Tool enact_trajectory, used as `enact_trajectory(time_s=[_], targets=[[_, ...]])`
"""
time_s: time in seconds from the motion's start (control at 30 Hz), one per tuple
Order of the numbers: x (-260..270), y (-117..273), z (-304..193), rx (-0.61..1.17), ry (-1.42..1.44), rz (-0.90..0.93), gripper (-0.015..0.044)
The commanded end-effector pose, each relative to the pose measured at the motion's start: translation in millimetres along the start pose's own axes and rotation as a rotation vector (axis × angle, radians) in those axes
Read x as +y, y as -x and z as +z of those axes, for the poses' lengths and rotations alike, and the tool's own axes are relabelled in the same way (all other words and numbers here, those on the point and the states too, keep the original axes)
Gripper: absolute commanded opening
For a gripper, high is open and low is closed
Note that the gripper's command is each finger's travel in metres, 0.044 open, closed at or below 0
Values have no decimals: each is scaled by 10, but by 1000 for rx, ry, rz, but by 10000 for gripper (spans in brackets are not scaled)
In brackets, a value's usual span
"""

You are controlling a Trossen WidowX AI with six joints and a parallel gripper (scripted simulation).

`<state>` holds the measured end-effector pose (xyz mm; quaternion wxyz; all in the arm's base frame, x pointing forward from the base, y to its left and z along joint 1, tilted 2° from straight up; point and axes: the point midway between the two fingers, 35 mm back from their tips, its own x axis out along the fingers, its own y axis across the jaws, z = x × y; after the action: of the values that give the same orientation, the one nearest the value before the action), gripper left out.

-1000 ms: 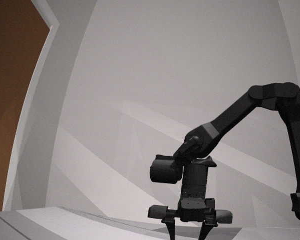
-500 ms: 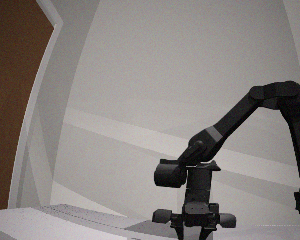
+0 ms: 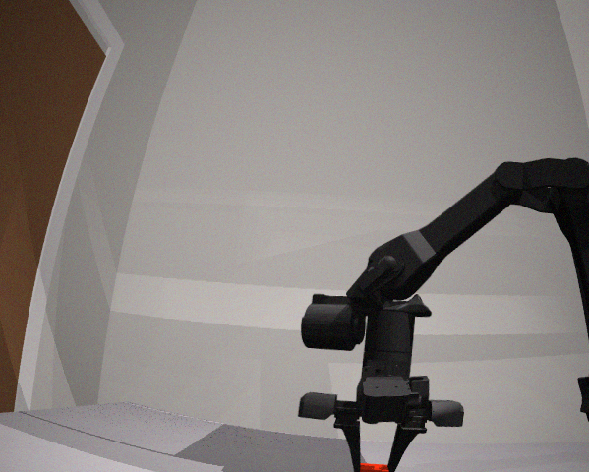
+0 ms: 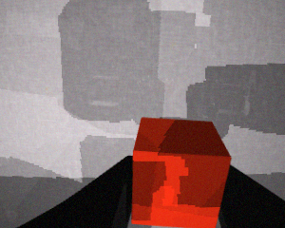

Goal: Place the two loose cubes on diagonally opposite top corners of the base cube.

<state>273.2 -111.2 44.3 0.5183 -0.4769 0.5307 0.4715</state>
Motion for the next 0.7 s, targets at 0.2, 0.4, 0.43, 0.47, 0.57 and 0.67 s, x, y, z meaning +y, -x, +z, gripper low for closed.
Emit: enact_trajectory(time_s=[0.2, 0.4, 0.43, 0.47, 0.57, 0.67], targets=[[-24, 348, -11, 6, 3, -9, 105], [-12, 540, -7, 6, 3, -9, 105], [-9, 572, -6, 6, 3, -9, 105], [-5, 604, -4, 6, 3, -9, 105], [8, 701, 0, 6, 3, -9, 105], [25, 797, 5, 6, 3, -9, 105]])
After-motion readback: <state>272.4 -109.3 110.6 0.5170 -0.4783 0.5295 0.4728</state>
